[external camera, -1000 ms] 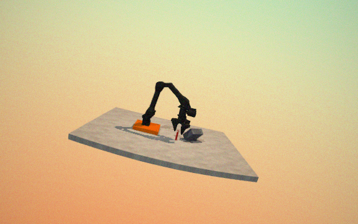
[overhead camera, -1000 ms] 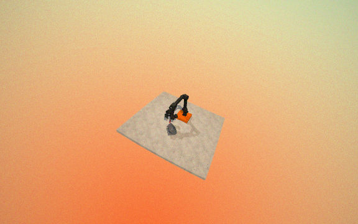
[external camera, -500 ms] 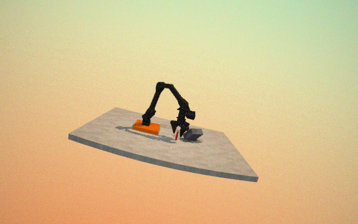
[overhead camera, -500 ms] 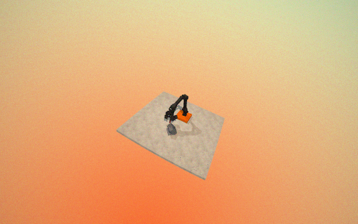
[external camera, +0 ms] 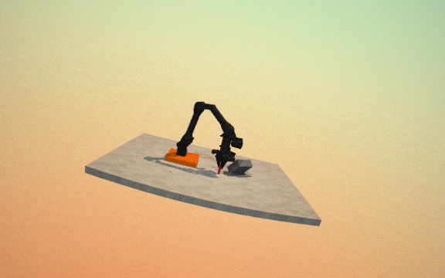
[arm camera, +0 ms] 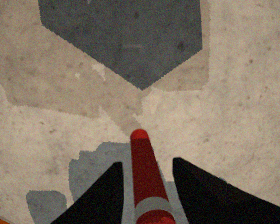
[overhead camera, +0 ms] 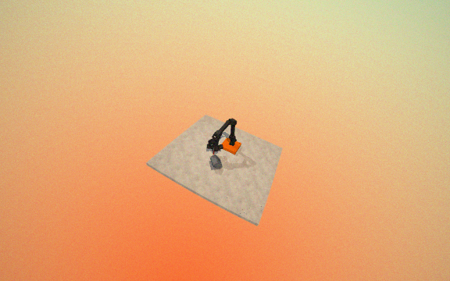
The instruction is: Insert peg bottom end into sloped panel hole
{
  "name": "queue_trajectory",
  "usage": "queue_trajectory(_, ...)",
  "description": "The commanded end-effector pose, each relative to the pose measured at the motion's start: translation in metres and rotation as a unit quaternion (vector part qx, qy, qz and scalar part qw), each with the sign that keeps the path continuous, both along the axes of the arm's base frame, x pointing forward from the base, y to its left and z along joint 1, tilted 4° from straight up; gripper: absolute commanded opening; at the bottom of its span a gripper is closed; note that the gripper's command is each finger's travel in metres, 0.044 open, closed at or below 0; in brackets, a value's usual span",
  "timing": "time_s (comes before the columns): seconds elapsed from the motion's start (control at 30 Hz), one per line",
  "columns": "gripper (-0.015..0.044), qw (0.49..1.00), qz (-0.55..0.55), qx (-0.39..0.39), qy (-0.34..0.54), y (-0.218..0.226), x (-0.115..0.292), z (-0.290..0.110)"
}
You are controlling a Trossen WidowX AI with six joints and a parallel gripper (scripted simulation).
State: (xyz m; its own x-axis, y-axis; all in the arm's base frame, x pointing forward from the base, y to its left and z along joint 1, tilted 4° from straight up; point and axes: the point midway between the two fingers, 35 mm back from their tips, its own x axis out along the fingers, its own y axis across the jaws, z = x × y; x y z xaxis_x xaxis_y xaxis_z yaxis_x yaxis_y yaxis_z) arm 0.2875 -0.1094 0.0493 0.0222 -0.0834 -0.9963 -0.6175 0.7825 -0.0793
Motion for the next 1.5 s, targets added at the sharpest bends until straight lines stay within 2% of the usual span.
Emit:
queue_trajectory(0.0, 0.0066, 1.0, 0.0, 0.0, -0.001, 0.0, 0.0, 0.0)
queue_trajectory(0.27, 0.0, 1.0, 0.0, 0.0, 0.0, 0.0, 0.0, 0.001)
queue_trajectory(1.0, 0.0, 1.0, 0.002, 0.004, 0.002, 0.003, 0.001, 0.078)
queue_trajectory(1.47, 0.0, 1.0, 0.01, -0.014, 0.006, 0.011, 0.005, 0.079)
